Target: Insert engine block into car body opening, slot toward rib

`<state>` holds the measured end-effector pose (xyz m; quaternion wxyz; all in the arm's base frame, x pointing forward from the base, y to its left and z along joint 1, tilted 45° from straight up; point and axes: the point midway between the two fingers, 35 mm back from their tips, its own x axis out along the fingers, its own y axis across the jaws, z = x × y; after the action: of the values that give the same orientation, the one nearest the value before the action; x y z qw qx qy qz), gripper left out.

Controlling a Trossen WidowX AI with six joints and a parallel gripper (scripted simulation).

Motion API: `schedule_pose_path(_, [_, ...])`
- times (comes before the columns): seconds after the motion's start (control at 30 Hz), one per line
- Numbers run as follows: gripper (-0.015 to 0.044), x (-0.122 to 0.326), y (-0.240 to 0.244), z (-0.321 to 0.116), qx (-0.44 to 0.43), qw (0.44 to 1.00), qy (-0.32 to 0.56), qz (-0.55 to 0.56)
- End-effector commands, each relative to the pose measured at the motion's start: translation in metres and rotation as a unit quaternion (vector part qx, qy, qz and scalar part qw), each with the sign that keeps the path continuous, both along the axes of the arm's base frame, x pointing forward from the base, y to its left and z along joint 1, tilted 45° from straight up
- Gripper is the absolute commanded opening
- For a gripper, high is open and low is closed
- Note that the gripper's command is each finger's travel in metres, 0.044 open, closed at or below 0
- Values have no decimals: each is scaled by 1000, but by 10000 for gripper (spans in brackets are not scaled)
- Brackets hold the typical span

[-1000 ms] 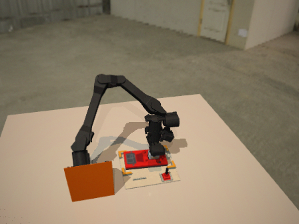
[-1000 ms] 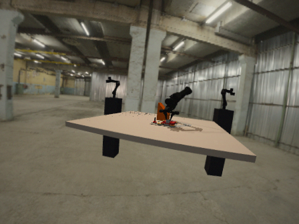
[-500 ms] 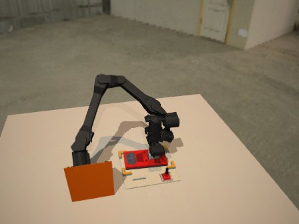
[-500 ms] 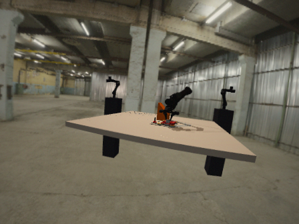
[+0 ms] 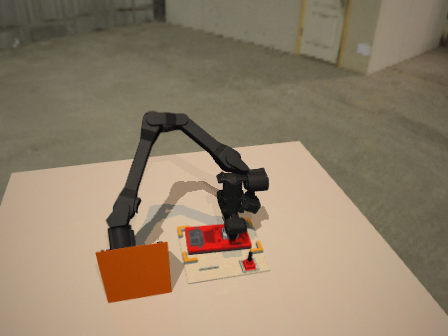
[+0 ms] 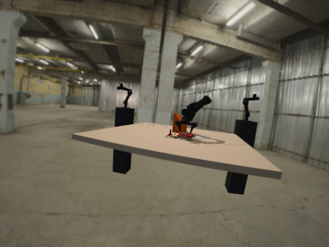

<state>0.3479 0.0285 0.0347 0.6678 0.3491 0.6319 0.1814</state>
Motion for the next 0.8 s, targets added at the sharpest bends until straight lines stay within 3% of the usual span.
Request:
schedule_pose_path(0.0, [440, 0, 0, 0, 0, 1000, 0, 0])
schedule_pose_path(0.23, [440, -1, -11, 9, 2, 1000, 1, -1])
schedule_pose_path(0.77, [20, -1, -11, 9, 2, 1000, 1, -1])
